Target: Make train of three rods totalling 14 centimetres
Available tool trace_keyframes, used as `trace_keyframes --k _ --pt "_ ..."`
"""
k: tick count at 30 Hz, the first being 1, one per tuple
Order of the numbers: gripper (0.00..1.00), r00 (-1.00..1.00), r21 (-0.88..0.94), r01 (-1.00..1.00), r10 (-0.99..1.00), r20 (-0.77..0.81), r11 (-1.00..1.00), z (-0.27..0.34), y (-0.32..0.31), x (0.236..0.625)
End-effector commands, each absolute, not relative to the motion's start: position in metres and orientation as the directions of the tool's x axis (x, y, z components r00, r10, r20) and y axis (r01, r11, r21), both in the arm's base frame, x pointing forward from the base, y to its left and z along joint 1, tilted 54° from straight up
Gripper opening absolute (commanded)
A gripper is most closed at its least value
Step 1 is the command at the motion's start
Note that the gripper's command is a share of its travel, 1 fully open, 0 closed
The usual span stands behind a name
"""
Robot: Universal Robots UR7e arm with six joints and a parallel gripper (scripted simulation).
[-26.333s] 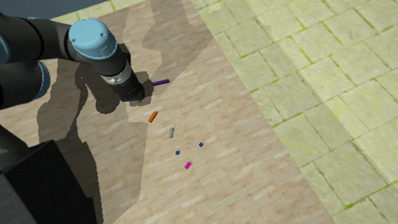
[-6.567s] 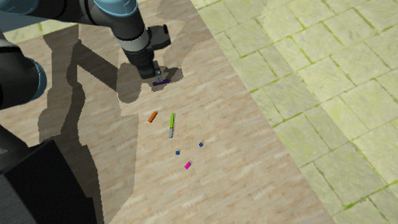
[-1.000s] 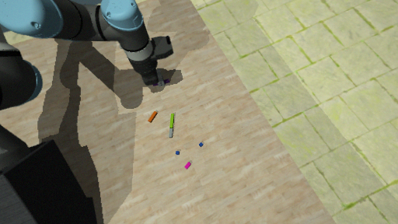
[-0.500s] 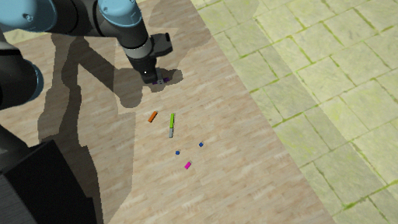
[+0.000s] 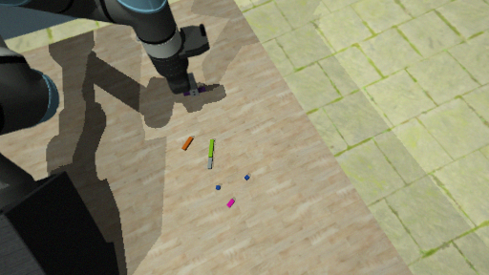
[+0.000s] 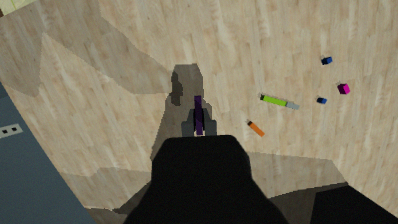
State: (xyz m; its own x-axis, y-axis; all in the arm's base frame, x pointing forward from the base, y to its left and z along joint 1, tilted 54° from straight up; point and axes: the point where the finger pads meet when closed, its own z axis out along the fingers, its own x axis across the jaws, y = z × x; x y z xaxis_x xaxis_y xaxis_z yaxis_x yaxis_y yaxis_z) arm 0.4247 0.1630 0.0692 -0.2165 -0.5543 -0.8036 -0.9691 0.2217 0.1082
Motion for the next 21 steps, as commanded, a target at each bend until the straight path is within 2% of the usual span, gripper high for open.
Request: trace_keyframes --k 1,21 --pt "0.24 -0.216 0.108 -0.969 -0.554 -0.804 0.222 0.079 0.15 0.423" --pt "0.24 -0.216 0.108 -0.969 -0.554 -0.804 0.222 0.096 0.127 0.419"
